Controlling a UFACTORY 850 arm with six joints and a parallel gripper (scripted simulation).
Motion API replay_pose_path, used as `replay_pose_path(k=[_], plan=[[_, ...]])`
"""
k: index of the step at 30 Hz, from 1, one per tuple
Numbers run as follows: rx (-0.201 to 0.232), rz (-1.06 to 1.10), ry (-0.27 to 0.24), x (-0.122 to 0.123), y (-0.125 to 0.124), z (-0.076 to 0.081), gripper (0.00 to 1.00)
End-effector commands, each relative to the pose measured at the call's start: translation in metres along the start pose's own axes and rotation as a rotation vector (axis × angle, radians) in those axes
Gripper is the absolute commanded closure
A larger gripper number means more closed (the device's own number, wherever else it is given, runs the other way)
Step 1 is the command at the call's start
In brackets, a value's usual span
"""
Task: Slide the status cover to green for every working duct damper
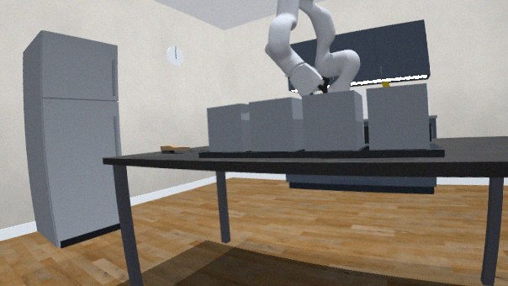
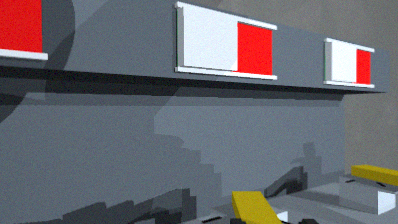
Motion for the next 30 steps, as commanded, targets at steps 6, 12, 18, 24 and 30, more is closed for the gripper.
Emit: replay_pose_path(k=[6, 12, 18, 24, 30], plan=[[0.0, 0.002, -0.002, 0.001, 0.0, 0.001, 0.65], [0.0, 0.002, -0.002, 0.001, 0.0, 0.001, 0.61], [0.0, 0.002, -0.002, 0.001, 0.0, 0.001, 0.61], [0.0, 0.002, -0.002, 0.001, 0.0, 0.005, 0.61], [0.0, 0.002, -0.002, 0.001, 0.0, 0.019, 0.61]])
Point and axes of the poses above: the point where the finger pads meet when closed, its own z axis back along the fingers, its own y axis across the jaws, x = y × z, the point moved 3 cm from there along z, back along the fingers, and after that the axes turned 14 degrees about z, right-handed, at the moved point
